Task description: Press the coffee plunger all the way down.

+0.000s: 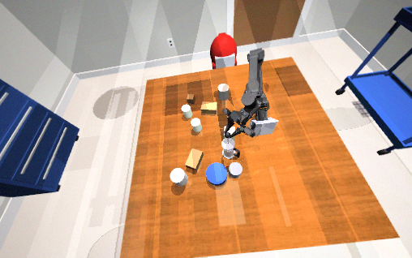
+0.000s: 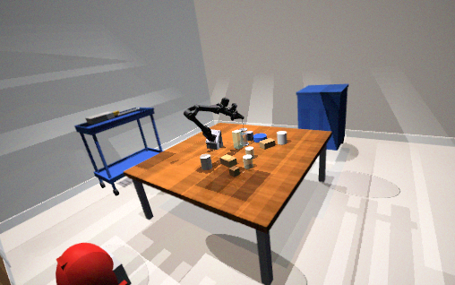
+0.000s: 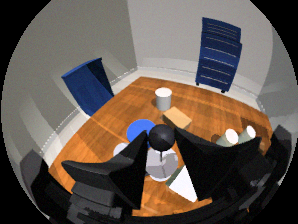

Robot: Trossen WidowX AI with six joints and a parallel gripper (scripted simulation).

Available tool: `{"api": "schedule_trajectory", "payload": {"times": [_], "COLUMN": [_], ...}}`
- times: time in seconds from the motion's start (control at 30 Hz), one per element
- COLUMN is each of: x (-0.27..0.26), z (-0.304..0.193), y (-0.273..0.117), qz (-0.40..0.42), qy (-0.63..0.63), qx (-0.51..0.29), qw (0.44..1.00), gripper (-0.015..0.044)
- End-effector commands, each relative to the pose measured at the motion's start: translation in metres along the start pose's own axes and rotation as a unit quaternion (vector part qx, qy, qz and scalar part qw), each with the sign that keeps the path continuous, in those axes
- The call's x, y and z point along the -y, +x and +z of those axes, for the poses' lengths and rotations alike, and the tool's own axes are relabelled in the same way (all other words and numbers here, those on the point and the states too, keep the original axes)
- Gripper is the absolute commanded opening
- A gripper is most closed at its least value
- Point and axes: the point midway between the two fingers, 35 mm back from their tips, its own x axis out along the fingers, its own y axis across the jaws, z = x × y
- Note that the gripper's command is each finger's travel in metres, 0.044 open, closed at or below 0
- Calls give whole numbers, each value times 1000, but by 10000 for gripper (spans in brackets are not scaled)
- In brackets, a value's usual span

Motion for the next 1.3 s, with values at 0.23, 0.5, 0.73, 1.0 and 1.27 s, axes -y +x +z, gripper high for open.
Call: {"api": "schedule_trajectory", "payload": {"times": [0.23, 0.5, 0.73, 1.0, 1.27], "x": [-2, -2, -1, 0, 1], "z": [-29, -40, -49, -59, -61], "y": [16, 24, 30, 38, 47], "qz": [2, 2, 1, 1, 0], "qy": [-10, -10, -11, -11, -11], "qx": [-21, -21, -21, -20, -20], "qw": [1000, 1000, 1000, 1000, 1000], "gripper": [121, 121, 121, 121, 121]}}
